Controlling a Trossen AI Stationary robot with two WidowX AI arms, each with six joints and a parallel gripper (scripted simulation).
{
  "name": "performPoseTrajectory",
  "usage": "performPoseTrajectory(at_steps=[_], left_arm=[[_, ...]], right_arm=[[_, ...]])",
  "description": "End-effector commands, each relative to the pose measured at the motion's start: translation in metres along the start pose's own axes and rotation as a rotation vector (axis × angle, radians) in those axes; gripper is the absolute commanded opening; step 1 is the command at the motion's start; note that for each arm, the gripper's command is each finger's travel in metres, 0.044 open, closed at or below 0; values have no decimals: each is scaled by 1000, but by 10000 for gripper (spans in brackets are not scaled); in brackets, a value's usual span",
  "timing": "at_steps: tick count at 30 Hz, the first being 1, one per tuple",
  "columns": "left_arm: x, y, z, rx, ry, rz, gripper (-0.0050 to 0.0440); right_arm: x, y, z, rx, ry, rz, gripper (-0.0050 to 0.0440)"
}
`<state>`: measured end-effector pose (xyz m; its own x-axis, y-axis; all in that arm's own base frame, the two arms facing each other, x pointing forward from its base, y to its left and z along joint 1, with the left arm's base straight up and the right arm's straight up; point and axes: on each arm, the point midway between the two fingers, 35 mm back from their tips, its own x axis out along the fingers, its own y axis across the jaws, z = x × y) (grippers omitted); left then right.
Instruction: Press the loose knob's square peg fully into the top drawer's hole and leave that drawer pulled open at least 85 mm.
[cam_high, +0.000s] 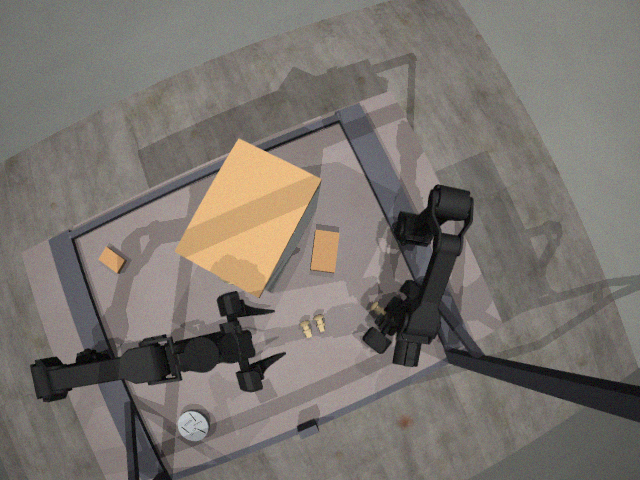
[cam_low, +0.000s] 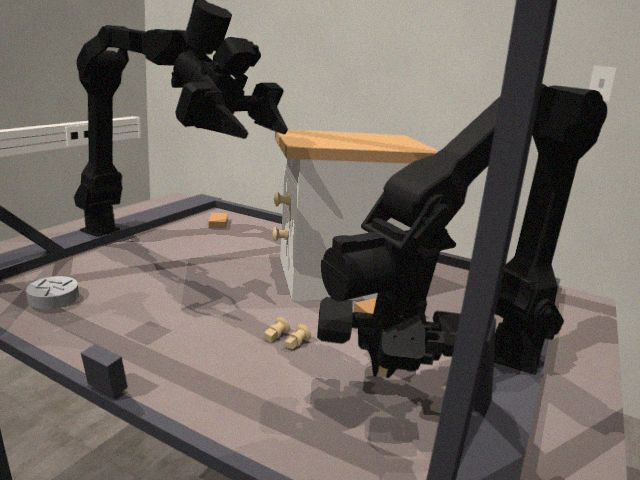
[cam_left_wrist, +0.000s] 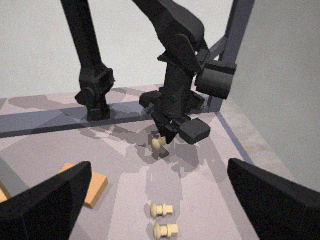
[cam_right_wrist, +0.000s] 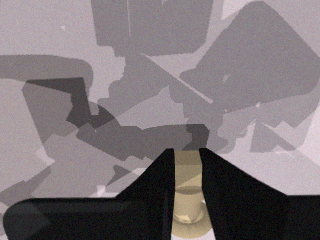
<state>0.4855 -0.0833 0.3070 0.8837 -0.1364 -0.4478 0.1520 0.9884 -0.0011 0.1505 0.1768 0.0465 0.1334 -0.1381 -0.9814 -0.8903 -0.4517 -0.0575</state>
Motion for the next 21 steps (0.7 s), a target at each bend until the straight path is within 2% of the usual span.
performPoseTrajectory(at_steps=[1,21], left_arm=[[-11,-1,16,1,-44,-1,400],[-11,-1,16,1,-44,-1,400]], right_arm=[[4,-3,2,12,-2,-18,23],[27,-2,6,11,-3,-18,23]])
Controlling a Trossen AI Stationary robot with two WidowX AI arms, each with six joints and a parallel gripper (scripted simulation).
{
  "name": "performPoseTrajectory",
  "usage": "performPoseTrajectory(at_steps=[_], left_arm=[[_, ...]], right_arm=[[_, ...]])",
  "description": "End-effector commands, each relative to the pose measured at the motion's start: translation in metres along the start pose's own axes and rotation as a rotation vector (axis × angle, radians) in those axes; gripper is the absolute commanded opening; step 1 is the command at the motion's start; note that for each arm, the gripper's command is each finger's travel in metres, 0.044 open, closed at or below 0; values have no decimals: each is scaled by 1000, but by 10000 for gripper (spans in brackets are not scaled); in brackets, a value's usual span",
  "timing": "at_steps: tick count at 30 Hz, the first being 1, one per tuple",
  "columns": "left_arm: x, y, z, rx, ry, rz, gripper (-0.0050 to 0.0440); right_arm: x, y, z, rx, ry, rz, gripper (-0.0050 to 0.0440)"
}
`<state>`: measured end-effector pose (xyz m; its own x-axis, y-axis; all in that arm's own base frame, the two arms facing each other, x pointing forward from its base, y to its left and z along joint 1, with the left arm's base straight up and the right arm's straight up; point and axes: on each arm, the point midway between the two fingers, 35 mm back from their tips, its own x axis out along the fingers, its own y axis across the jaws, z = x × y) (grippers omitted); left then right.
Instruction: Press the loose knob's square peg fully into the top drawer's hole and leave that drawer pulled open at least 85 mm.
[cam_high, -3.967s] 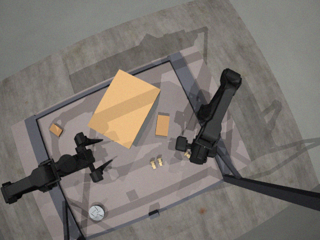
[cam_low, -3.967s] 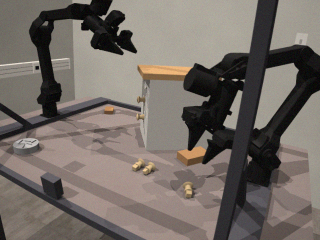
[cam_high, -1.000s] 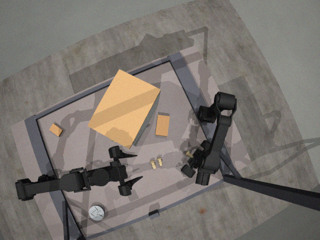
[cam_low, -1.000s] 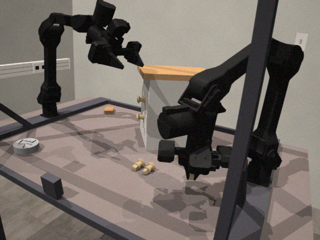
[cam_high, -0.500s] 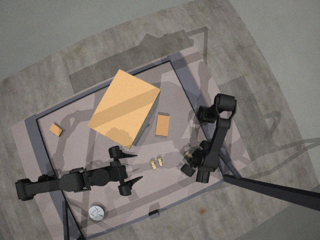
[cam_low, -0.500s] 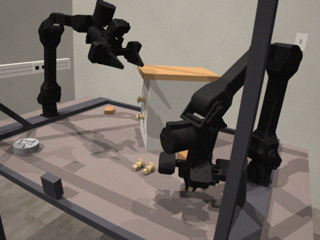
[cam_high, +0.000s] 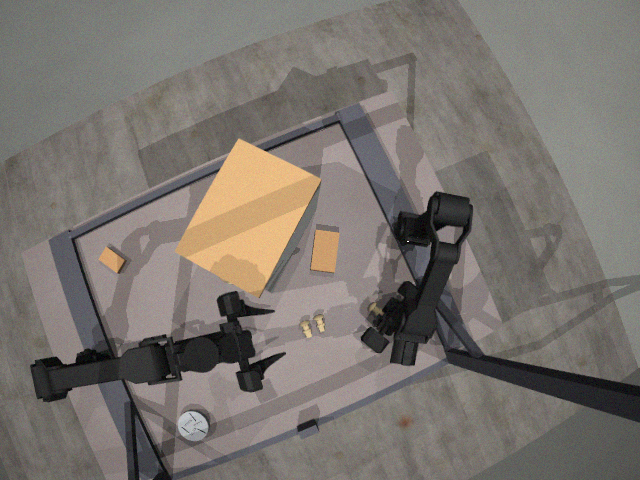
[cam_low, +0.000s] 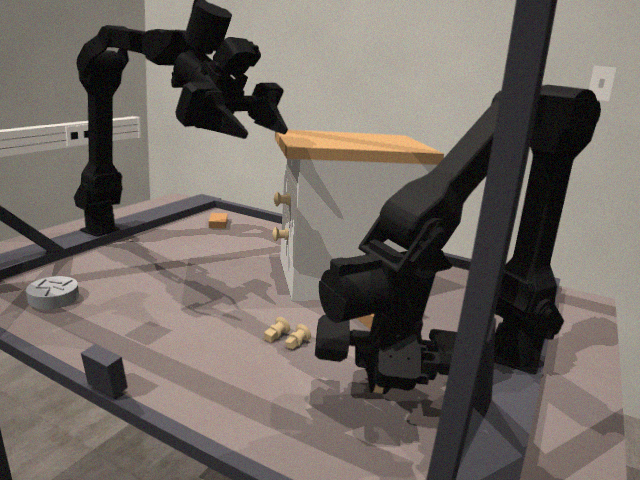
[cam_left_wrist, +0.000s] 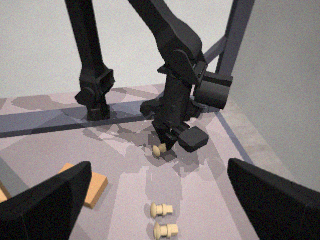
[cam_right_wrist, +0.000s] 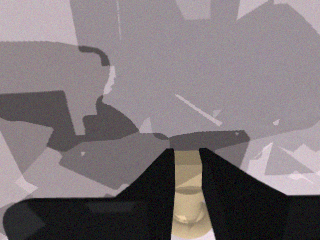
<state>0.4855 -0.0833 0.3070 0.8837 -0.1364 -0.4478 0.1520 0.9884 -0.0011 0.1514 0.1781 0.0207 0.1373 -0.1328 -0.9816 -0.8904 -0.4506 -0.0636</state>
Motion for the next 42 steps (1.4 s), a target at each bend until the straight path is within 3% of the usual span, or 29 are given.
performPoseTrajectory(at_steps=[1,3,8,14,21,29,33,37,42], left_arm=[[-11,-1,16,1,-44,-1,400],[-11,-1,16,1,-44,-1,400],[-11,-1,16,1,-44,-1,400],[-11,-1,16,1,-44,-1,400],[-11,-1,16,1,-44,-1,400],[-14,-2,15,1,-45,-2,400],[-27,-7,7,2,-48,-9,400],[-53,-13,-17,8,-47,-23,400],[-85,-18,-60,17,-33,-41,400]], right_arm=[[1,-2,1,9,0,-12,23],[1,-3,1,10,-2,-14,23],[-3,-6,2,10,-11,-26,140],[-12,-7,2,14,-16,-39,140],[-76,-6,2,15,-23,-41,140],[-76,-11,-1,21,-7,-49,174],[-71,-36,-19,74,48,-106,174],[-64,-82,-55,211,97,-182,174],[-46,-117,-87,370,21,-119,174]])
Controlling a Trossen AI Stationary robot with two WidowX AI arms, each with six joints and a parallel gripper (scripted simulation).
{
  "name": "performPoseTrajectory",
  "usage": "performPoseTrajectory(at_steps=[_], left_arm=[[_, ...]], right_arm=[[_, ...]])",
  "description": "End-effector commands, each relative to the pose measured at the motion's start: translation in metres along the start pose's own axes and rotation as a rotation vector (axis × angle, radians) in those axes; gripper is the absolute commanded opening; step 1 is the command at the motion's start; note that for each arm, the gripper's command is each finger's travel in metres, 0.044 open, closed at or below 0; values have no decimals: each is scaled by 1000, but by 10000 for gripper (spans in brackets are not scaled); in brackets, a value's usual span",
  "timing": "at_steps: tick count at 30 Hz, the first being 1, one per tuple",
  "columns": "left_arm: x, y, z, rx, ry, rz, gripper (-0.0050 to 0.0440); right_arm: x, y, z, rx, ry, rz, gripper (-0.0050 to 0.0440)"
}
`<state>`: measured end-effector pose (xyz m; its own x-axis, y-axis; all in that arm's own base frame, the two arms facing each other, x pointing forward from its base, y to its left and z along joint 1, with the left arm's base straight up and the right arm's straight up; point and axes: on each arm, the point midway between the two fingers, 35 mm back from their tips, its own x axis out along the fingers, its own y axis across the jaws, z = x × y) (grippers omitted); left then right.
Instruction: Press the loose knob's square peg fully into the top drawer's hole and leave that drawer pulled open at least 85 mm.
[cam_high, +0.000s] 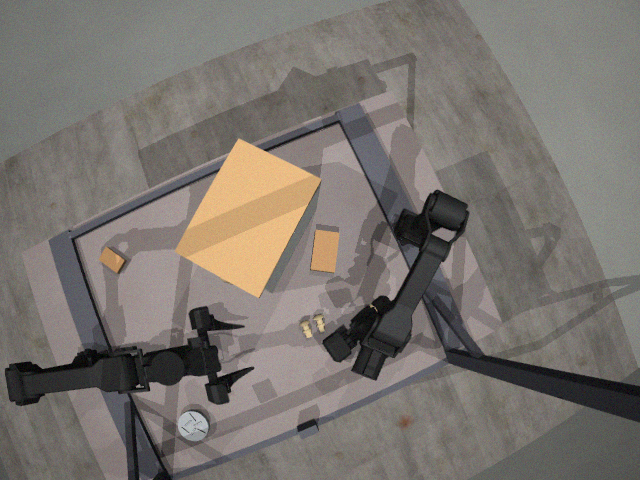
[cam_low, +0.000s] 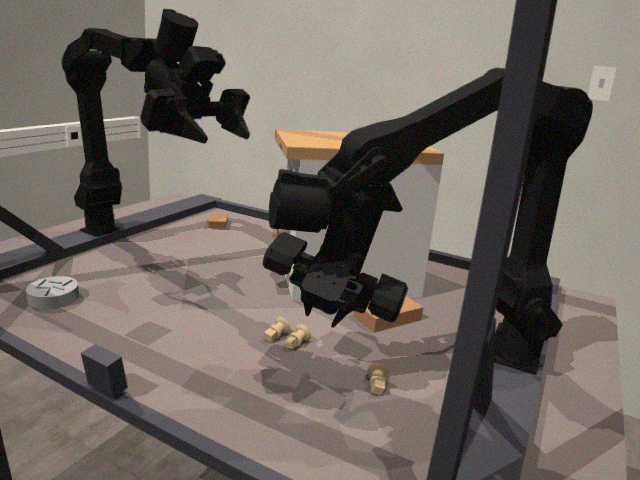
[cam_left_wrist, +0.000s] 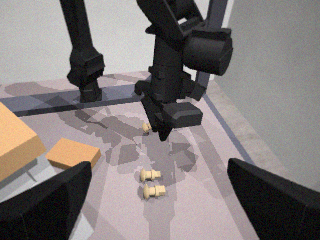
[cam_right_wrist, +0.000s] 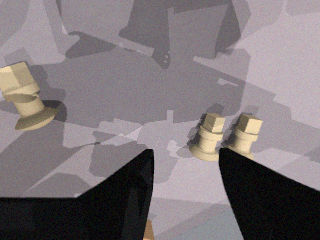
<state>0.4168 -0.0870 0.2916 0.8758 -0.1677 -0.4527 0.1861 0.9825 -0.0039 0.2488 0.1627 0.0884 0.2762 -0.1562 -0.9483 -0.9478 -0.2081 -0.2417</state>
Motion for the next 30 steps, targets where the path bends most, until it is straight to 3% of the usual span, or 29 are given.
performPoseTrajectory(at_steps=[1,4,9,13,19,30], left_arm=[[-36,-7,-25,8,-31,-14,400],[-41,-7,-35,12,-22,-17,400],[-57,-9,-84,23,23,-32,400],[-58,-10,-105,25,37,-38,400],[-53,-11,-113,26,43,-34,400],[-48,-12,-120,24,40,-33,400]], right_arm=[[15,-41,-12,119,-57,45,174],[18,-44,-15,143,-74,75,174],[32,-56,-23,262,-159,213,174],[40,-56,-23,291,-183,255,174],[74,-43,-16,287,-179,269,174],[86,-43,-13,286,-178,267,153]])
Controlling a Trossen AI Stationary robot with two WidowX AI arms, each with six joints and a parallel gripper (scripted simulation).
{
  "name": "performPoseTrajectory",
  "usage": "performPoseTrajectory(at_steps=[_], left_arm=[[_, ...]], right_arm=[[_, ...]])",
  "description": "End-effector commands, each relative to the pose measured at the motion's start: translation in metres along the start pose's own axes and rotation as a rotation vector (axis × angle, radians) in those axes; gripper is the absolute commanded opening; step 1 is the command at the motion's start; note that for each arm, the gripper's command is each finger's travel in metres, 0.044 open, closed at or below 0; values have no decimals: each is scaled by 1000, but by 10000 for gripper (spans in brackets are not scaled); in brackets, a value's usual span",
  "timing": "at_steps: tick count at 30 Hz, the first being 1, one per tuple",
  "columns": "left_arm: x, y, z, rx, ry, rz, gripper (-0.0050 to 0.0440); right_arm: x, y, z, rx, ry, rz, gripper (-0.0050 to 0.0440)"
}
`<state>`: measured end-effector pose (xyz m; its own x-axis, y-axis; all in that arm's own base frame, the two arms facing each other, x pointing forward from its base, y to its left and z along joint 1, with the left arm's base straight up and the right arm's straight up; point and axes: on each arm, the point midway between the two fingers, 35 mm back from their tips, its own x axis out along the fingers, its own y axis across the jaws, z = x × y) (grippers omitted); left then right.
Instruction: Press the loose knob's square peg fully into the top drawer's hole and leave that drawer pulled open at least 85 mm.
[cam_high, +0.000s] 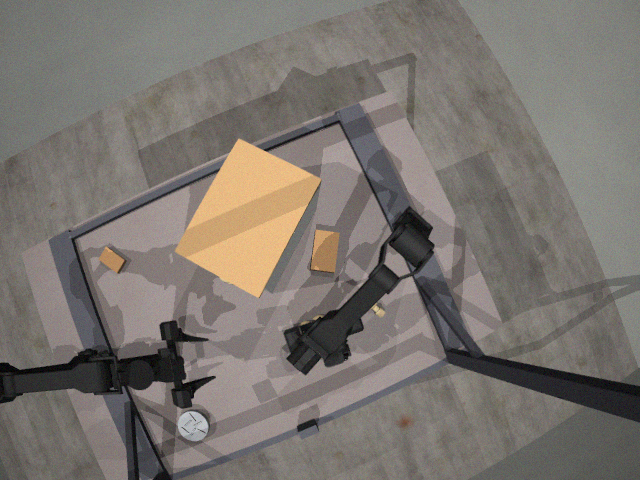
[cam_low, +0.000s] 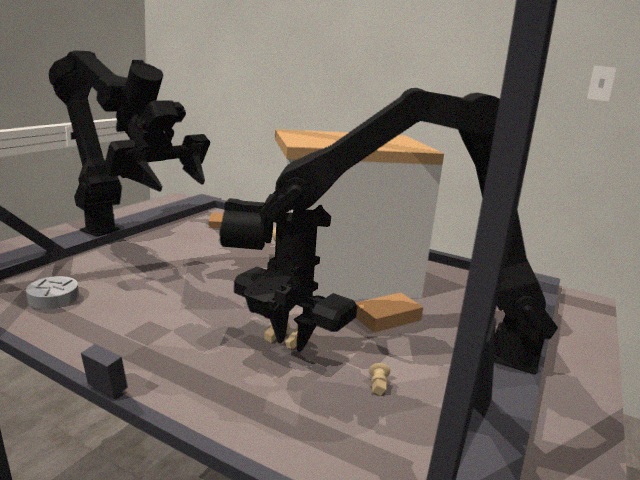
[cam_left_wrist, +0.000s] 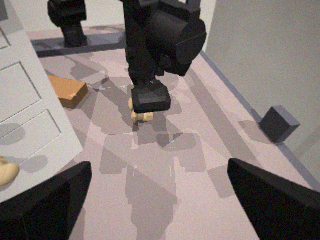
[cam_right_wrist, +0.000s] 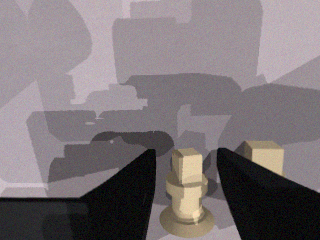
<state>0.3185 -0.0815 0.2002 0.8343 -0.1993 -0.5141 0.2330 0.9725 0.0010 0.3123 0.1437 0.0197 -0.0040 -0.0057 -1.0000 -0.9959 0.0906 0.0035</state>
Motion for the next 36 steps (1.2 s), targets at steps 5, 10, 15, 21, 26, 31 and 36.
performPoseTrajectory(at_steps=[5,10,15,21,26,31,36], left_arm=[[-1,0,2,-2,-36,8,400],[1,-1,0,-2,-40,8,400],[3,-2,-3,-2,-47,10,400],[4,-2,-2,-1,-71,14,400],[-1,-1,23,1,-155,18,400],[-7,0,49,-3,-235,23,400],[-7,-4,61,0,-261,9,400]], right_arm=[[-7,-6,4,3,-21,-30,77],[-7,-6,4,3,-21,-30,50],[-7,-6,4,3,-21,-30,0],[-42,-8,5,7,-33,-49,10],[-75,-7,4,7,-33,-50,10],[-120,-4,2,7,-33,-50,10],[-130,21,14,4,-29,-37,10]])
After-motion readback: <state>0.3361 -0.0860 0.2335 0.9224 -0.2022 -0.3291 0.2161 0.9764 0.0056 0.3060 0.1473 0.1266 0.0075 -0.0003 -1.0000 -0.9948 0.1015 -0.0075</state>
